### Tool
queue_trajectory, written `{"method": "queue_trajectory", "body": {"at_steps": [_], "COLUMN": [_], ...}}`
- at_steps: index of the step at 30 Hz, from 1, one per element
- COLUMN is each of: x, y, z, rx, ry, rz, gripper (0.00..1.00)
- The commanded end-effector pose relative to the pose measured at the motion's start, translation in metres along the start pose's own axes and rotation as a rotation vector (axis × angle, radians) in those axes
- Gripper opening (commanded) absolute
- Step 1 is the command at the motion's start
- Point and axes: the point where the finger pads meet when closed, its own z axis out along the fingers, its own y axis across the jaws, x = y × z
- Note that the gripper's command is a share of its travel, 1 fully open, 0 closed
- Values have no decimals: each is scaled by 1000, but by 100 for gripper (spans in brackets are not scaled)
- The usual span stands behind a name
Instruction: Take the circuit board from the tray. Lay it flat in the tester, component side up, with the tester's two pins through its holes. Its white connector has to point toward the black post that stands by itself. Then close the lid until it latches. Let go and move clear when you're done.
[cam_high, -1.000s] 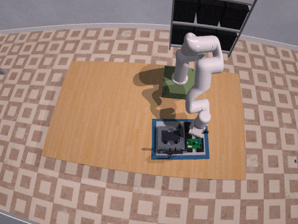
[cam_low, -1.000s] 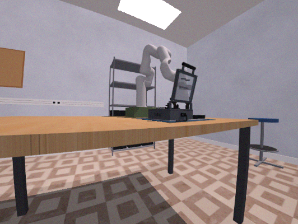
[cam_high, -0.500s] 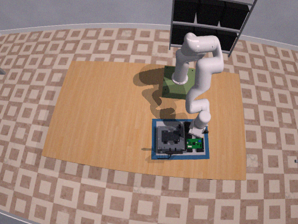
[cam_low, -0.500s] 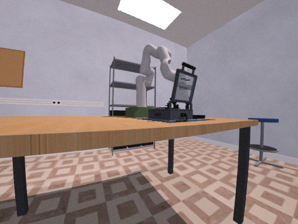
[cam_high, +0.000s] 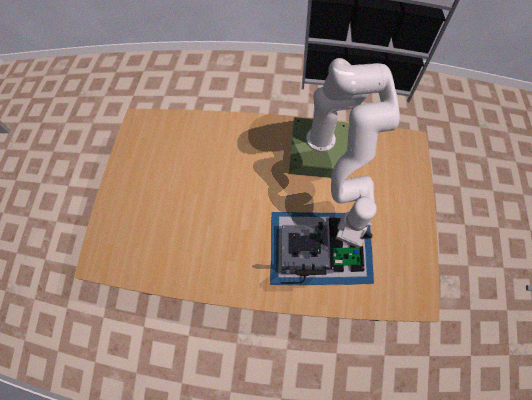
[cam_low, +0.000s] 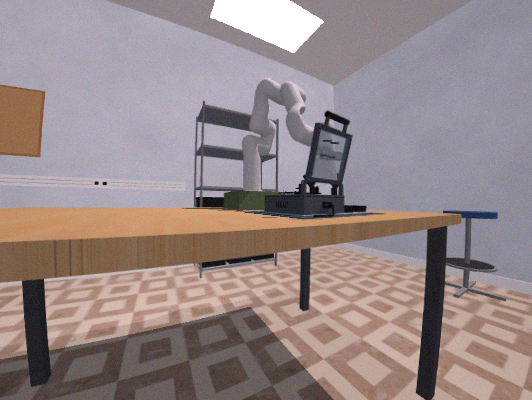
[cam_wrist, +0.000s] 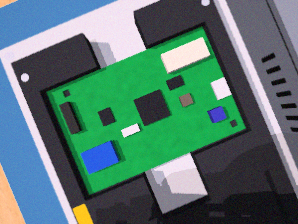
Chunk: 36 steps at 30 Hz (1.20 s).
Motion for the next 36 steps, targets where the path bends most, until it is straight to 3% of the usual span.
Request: {"method": "queue_trajectory", "body": {"at_steps": [1,10,25,36], "x": [2,12,52,68], "y": [-1,-6,-25,-33], "z": [-1,-1,-1,-1], "rx": [2,2,2,2], "ry": [3,3,3,3], "rz": [0,0,0,0], "gripper": [100,100,100,100]}}
